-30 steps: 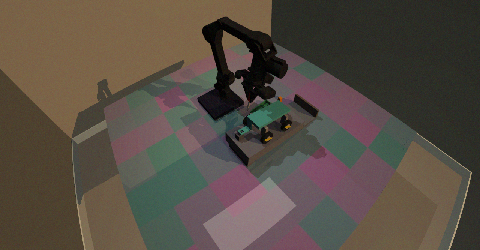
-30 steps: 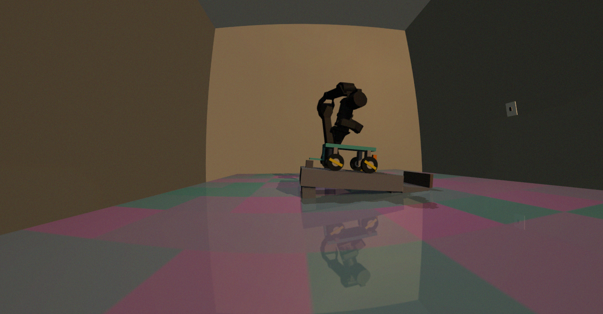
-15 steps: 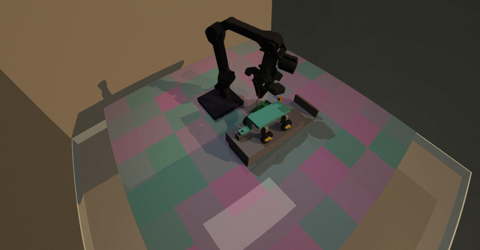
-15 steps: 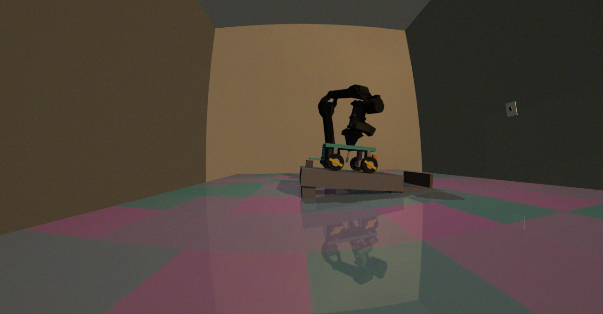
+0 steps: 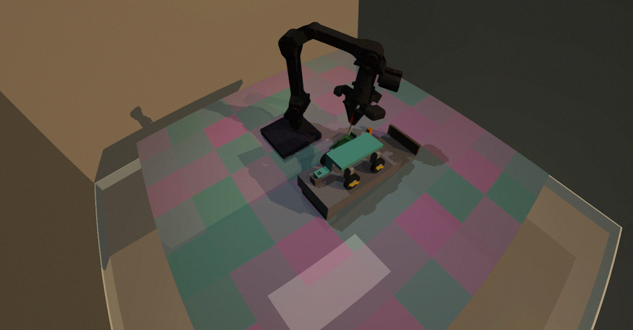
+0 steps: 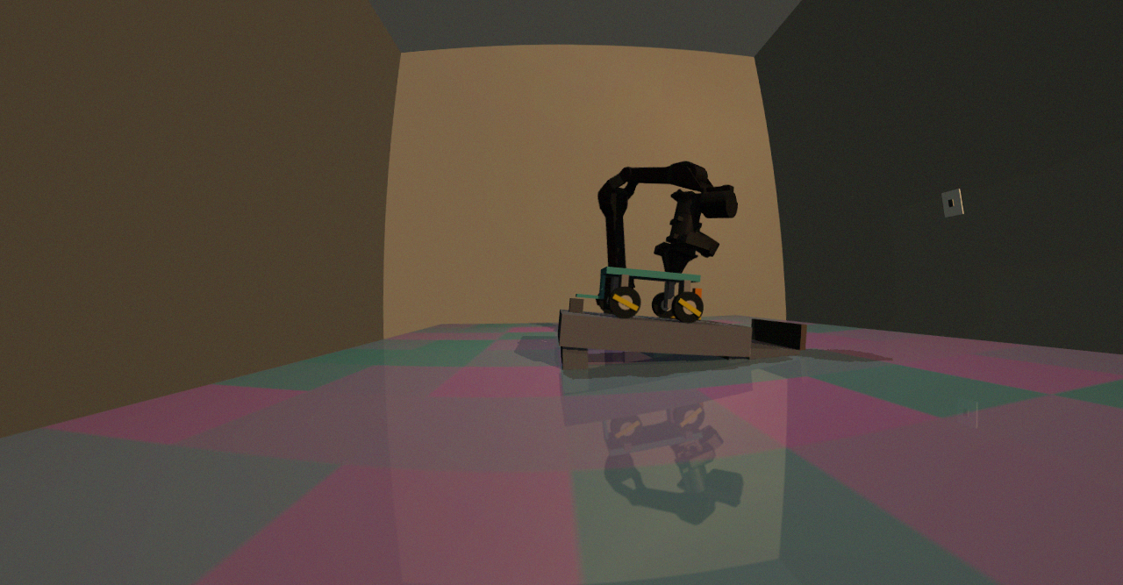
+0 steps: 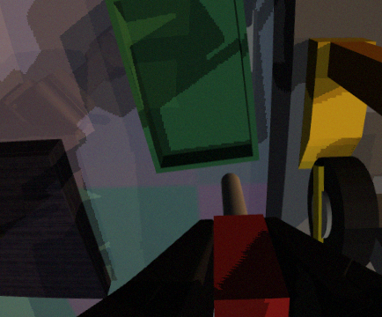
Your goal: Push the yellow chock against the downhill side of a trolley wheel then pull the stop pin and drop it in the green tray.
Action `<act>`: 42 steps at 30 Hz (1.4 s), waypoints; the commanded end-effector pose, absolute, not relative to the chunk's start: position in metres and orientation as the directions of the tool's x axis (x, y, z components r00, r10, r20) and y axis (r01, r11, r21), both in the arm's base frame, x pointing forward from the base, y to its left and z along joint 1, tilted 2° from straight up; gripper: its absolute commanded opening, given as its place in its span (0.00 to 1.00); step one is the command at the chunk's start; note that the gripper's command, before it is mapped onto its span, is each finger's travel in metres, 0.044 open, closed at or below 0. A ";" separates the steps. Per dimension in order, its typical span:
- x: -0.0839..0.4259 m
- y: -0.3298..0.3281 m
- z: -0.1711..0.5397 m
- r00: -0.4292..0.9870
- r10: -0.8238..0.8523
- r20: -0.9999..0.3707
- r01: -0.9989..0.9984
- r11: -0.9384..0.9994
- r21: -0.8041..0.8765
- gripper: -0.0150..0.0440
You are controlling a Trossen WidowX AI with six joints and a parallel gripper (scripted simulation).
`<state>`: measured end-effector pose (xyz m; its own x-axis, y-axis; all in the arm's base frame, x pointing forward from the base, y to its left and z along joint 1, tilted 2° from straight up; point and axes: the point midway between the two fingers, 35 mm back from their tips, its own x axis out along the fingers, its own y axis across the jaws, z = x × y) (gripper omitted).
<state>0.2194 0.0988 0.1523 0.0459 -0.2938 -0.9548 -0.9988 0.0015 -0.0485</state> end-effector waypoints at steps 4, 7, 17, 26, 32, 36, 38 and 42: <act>0.219 0.101 0.153 0.054 -0.273 -0.960 -0.995 -0.093 -0.030 0.25; 0.219 0.100 0.154 0.061 -0.257 -0.964 -0.983 -0.185 -0.013 0.25; 0.218 0.098 0.154 0.086 -0.204 -0.975 -0.877 -0.480 0.023 0.25; 0.217 0.097 0.154 0.111 -0.157 -0.981 -0.705 -0.709 0.033 0.25; 0.217 0.096 0.154 0.101 -0.127 -0.987 -0.571 -0.820 0.047 0.25; 0.218 0.095 0.154 0.091 -0.107 -0.990 -0.467 -0.883 0.052 0.25; 0.218 0.095 0.154 0.086 -0.097 -0.992 -0.412 -0.910 0.053 0.25; 0.218 0.094 0.154 0.077 -0.076 -0.994 -0.298 -0.953 0.050 0.25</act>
